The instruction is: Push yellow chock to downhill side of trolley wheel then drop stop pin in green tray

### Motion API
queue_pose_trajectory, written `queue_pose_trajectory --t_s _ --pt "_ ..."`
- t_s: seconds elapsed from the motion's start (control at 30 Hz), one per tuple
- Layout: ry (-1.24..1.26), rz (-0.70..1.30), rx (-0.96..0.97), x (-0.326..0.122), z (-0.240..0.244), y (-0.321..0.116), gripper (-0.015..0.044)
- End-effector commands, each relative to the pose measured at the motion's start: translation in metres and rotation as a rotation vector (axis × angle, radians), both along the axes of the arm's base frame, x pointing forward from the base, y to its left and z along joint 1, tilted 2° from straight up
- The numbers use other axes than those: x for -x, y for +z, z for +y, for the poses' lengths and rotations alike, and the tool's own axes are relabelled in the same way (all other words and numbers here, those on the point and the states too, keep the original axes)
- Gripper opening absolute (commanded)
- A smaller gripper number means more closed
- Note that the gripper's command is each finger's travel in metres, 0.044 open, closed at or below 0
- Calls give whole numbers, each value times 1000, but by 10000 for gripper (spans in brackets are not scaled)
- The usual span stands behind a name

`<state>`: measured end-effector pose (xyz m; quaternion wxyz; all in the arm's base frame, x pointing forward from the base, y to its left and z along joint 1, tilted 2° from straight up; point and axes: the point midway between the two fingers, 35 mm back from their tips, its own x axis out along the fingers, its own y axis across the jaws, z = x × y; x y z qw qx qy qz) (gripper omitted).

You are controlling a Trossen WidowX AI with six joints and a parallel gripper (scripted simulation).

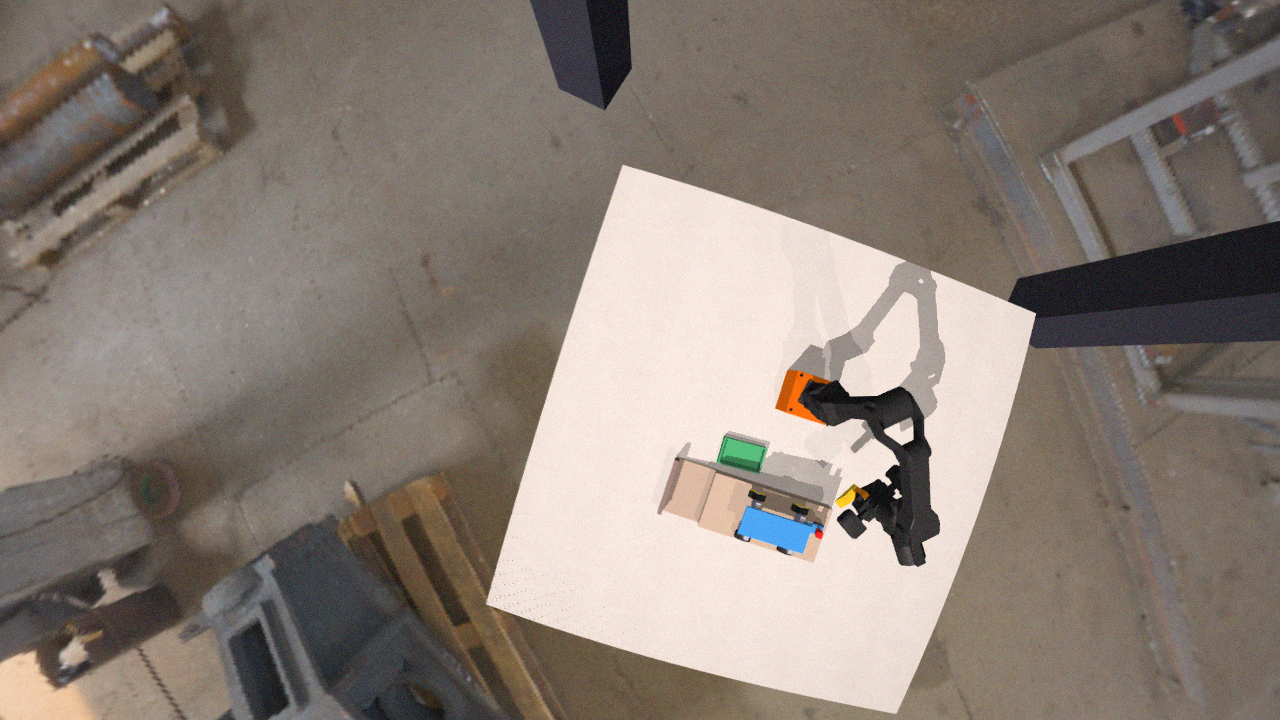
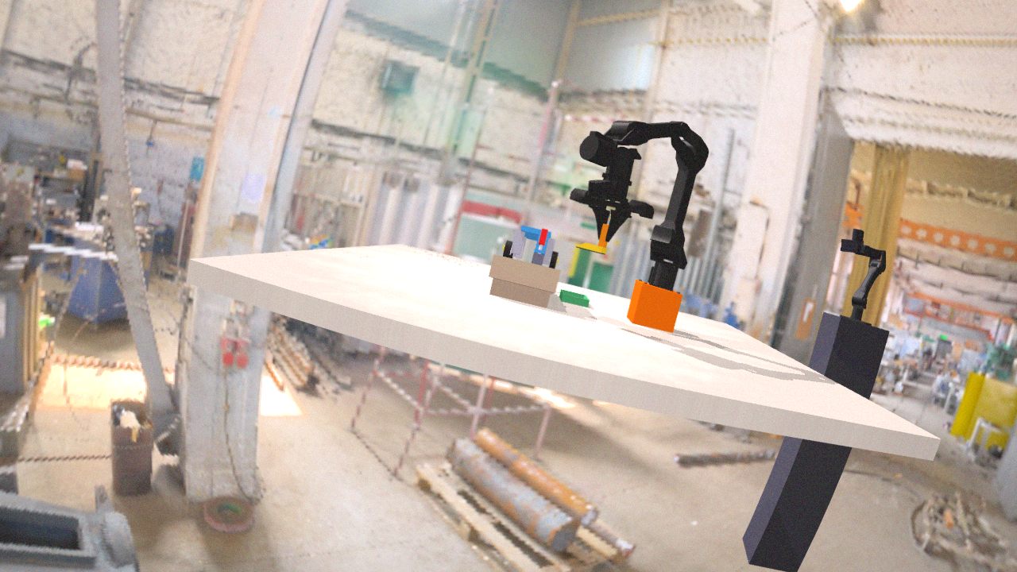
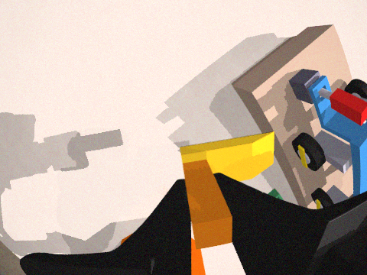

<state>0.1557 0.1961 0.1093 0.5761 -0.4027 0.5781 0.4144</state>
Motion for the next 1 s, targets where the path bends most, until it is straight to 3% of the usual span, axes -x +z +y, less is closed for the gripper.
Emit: queue_pose_trajectory --t_s 0.0,0.97 --pt "-116 5 -2 0 1 1 0" --pt "-1116 20 12 0 0 1 0"
